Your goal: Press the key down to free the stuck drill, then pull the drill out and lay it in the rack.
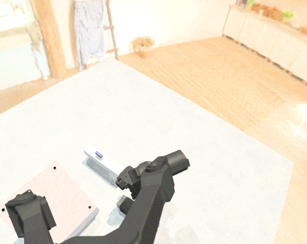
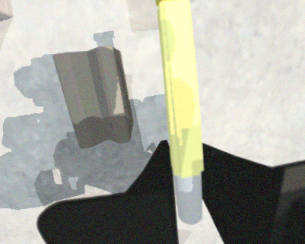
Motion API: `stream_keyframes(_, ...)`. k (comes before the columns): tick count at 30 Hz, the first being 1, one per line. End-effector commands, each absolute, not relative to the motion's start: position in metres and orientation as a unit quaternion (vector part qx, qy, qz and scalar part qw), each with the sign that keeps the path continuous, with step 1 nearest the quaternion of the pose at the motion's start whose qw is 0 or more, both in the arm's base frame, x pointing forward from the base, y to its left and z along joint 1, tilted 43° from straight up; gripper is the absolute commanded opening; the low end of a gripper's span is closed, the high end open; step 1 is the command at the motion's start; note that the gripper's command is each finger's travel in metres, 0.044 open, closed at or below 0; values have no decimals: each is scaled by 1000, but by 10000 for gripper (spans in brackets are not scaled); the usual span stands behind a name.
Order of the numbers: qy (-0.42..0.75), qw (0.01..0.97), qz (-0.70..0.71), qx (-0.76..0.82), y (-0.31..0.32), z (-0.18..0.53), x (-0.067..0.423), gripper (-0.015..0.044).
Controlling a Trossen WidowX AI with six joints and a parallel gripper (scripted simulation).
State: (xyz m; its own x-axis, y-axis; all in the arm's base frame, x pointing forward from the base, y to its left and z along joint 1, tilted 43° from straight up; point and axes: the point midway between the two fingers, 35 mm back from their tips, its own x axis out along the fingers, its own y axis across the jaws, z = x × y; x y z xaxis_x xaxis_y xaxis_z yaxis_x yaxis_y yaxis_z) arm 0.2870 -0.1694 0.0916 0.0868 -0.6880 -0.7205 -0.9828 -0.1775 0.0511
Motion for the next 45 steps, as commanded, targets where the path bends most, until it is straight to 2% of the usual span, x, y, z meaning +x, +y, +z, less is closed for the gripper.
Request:
stream_keyframes(1, 594, 235, 315, -702, -172, 94, 281, 0)
stream_keyframes(26, 595, 234, 315, -702, -189, 105, 238, 0)
stream_keyframes(45, 595, 233, 315, -702, -208, 86, 241, 0)
